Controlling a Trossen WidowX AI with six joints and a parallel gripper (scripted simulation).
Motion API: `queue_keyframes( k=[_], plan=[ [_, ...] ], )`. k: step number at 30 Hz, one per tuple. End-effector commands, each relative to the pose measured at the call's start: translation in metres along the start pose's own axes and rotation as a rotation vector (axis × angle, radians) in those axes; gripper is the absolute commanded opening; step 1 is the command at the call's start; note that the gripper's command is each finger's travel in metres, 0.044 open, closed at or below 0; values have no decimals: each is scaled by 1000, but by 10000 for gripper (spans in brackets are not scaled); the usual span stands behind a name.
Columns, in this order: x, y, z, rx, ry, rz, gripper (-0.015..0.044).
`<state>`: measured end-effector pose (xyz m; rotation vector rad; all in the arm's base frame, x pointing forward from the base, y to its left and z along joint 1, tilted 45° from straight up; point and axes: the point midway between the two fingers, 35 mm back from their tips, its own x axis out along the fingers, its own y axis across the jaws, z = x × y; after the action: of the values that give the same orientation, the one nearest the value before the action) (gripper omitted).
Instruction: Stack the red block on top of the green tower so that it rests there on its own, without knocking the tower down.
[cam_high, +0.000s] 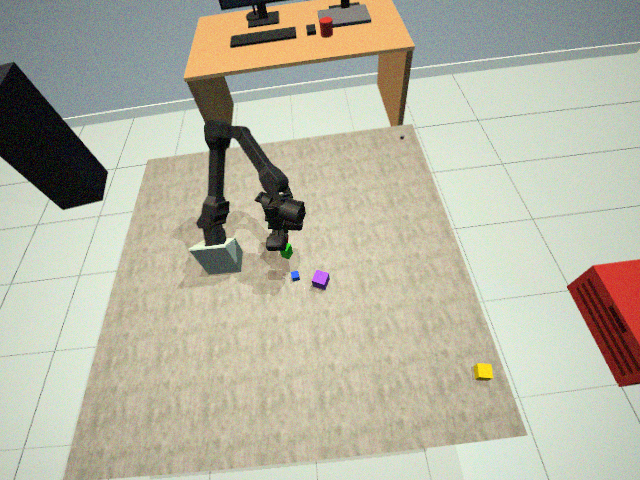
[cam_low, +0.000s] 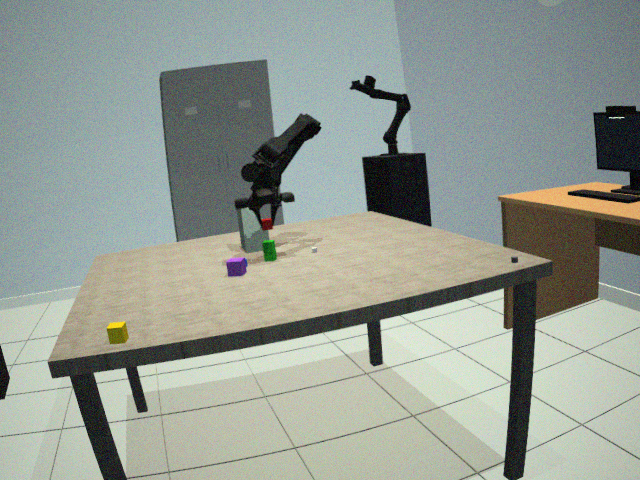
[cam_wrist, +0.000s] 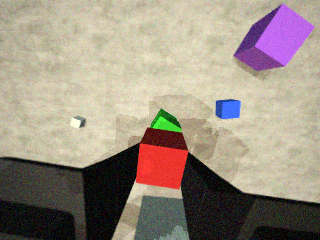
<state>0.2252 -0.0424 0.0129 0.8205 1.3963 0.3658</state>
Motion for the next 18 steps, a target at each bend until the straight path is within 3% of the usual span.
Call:
queue_keyframes(
  k=[1,18],
  plan=[
    [9,0,-2,8,2,6,0],
    [40,-1,-2,8,2,7,0]
  ],
)
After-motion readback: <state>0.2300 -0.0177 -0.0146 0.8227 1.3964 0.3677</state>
